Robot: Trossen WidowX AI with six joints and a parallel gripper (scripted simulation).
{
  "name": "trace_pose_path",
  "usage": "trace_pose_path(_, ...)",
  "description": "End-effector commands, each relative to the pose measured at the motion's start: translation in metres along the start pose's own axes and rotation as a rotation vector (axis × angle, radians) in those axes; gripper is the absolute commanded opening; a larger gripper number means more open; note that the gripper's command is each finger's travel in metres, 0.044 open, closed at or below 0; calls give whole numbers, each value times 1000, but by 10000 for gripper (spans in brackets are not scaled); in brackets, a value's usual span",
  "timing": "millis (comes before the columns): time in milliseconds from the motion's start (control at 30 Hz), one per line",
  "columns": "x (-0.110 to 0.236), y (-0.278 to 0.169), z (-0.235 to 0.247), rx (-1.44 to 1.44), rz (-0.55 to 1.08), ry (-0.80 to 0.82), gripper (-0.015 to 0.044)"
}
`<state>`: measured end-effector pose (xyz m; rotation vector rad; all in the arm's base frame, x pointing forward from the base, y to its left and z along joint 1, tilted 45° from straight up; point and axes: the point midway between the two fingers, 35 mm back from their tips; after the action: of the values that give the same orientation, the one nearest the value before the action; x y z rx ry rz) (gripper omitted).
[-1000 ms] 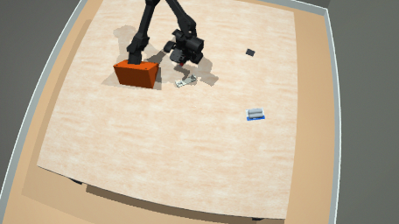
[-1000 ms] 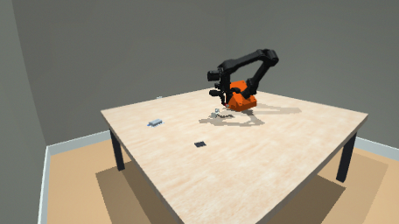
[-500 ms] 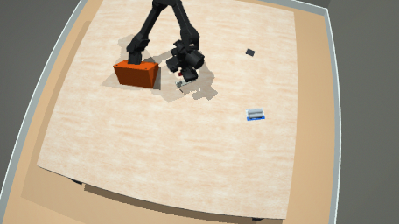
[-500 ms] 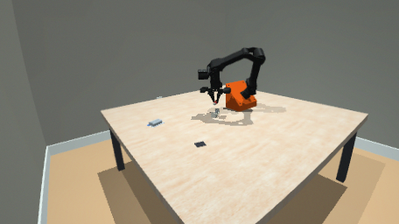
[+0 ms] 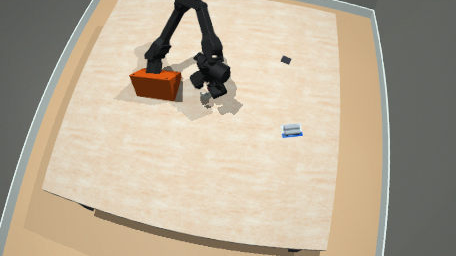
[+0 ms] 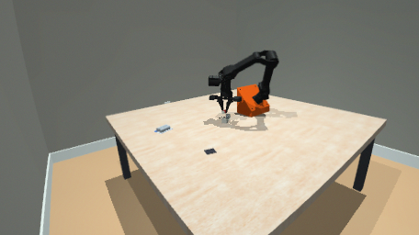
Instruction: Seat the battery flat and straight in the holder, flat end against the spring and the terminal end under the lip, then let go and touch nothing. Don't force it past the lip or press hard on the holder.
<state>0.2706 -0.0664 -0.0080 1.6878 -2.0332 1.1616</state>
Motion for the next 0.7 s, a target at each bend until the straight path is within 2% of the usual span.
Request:
trace_pose_path(0,-8,2,-3,-3,52,-13,58)
trace_pose_path(667,-22,7,-1,-6,200,-21,58)
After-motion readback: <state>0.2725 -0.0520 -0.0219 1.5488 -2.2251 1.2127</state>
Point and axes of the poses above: the point midway between the two fingers, 35 mm back from their tips, its own x axis back along the fingers, its own z axis across the jaws, y = z × x, and after that the axes turned 10 degrees about -x, right-handed
